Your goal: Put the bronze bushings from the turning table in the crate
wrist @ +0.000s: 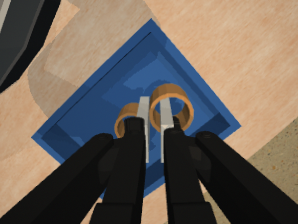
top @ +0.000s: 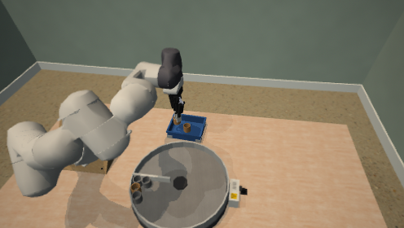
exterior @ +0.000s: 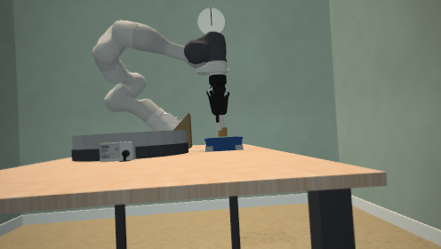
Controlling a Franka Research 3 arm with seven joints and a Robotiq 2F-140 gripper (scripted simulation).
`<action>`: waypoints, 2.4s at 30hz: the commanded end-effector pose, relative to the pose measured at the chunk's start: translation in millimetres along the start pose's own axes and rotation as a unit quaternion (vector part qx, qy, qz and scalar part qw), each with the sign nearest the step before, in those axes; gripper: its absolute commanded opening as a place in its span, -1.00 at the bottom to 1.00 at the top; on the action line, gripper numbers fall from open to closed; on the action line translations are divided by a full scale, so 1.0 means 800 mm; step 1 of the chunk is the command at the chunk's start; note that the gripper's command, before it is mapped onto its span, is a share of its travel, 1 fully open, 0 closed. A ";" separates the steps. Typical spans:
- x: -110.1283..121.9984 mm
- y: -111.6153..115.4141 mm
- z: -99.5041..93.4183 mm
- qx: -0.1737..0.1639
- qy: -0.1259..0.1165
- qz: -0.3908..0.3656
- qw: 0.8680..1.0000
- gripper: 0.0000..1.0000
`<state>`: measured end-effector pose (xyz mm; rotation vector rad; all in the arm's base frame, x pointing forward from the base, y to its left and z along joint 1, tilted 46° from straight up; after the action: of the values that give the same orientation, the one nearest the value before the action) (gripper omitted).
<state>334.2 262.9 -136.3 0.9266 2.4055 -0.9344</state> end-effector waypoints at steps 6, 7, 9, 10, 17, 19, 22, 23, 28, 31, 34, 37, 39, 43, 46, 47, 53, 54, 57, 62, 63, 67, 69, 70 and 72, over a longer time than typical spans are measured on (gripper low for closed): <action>0.000 0.002 0.000 -0.003 -0.001 0.002 1.000 -1.00; 0.000 0.002 0.000 -0.003 -0.001 0.002 1.000 -1.00; 0.000 0.002 0.000 -0.003 -0.001 0.002 1.000 -1.00; 0.000 0.002 0.000 -0.003 -0.001 0.002 1.000 -1.00; 0.000 0.002 0.000 -0.003 -0.001 0.002 1.000 -1.00; -0.001 0.003 0.000 -0.003 -0.001 0.002 1.000 -1.00; -0.001 0.005 0.000 -0.003 -0.001 0.002 1.000 -1.00; -0.001 0.005 0.000 -0.003 -0.001 0.002 1.000 -1.00; -0.001 0.006 0.000 -0.003 -0.001 0.002 1.000 -1.00; -0.001 0.006 0.000 -0.003 -0.001 0.002 1.000 -1.00; -0.001 0.006 0.000 -0.003 -0.001 0.002 1.000 -1.00; -0.001 0.006 0.000 -0.003 -0.001 0.002 1.000 -1.00; -0.001 0.006 0.000 -0.003 -0.001 0.002 1.000 -1.00; -0.001 0.006 0.000 -0.003 -0.001 0.002 1.000 -1.00; -0.001 0.006 0.000 -0.003 -0.001 0.002 1.000 -1.00; -0.001 0.006 0.000 -0.003 -0.001 0.002 1.000 -1.00; -0.001 0.006 0.000 -0.003 -0.001 0.002 1.000 -1.00; -0.001 0.006 0.000 -0.003 -0.001 0.002 1.000 -1.00; -0.001 0.006 0.000 -0.003 -0.001 0.002 1.000 -1.00; -0.001 0.006 0.000 -0.003 -0.001 0.002 1.000 -1.00; -0.001 0.006 0.000 -0.003 -0.001 0.002 1.000 -1.00; -0.001 0.006 0.001 -0.003 -0.001 0.002 1.000 -1.00; -0.001 0.006 0.003 -0.003 -0.001 0.002 1.000 -1.00; -0.001 0.006 0.004 -0.003 -0.001 0.002 1.000 -1.00; -0.001 0.006 0.006 -0.003 -0.001 0.002 1.000 -1.00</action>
<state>337.3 262.5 -138.6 0.9312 2.4025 -0.9312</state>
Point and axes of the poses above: the point where the finger pads meet when closed, its own z axis out along the fingers, its own x axis across the jaws, y = z × x, the point moved 2 cm from there along -z, back along the fingers, and after that the axes turned 8 degrees about z, right-handed, at the moved point
